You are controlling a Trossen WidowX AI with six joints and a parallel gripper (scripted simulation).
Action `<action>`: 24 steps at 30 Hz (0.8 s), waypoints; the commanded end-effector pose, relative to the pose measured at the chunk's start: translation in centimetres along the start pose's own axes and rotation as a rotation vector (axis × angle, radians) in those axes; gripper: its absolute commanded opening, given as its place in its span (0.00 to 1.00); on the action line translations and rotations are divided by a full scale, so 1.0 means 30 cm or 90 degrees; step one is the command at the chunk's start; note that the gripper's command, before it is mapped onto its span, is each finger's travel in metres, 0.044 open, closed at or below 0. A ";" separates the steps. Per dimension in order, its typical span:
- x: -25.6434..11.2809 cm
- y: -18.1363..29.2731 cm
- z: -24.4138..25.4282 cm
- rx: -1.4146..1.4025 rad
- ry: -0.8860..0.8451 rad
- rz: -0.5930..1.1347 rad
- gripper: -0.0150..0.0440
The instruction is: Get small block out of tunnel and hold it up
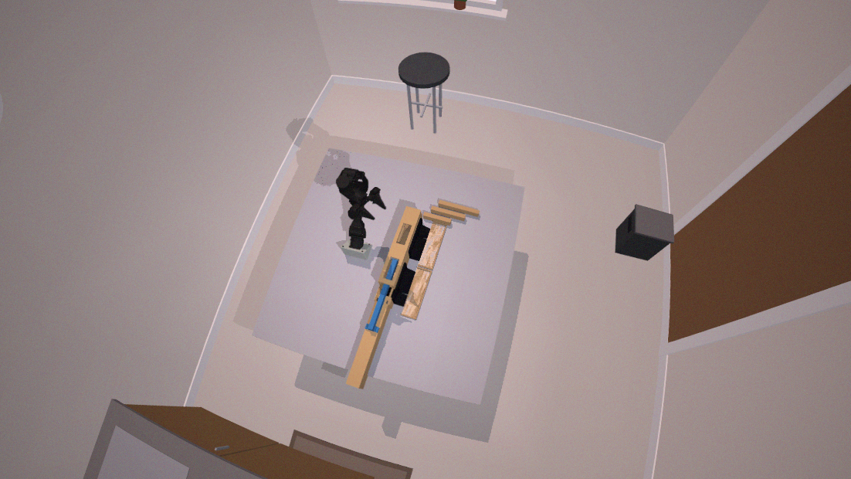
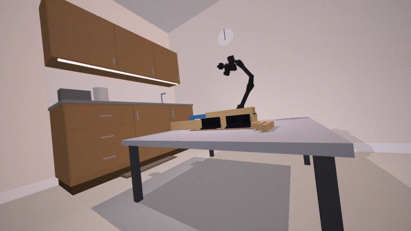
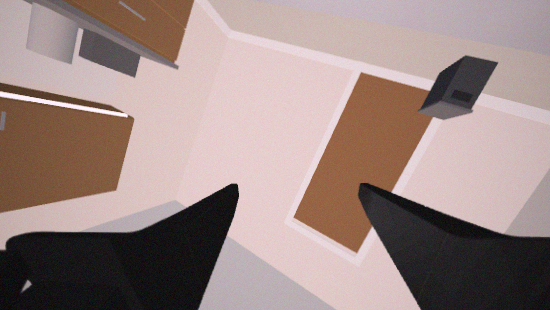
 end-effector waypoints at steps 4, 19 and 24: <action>0.039 -0.029 -0.028 -0.077 0.022 -0.017 1.00; 0.270 -0.295 -0.292 -0.708 0.255 -0.040 1.00; 0.300 -0.356 -0.349 -0.825 0.311 -0.020 1.00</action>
Point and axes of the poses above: the point midway between the two fingers, 35 mm back from their tips, its own x axis out along the fingers, its own z axis across the jaws, y = z × x, the point moved 1 cm from there along -x, back along the fingers, and after that the axes turned 2 degrees about x, right-handed, at the moved point
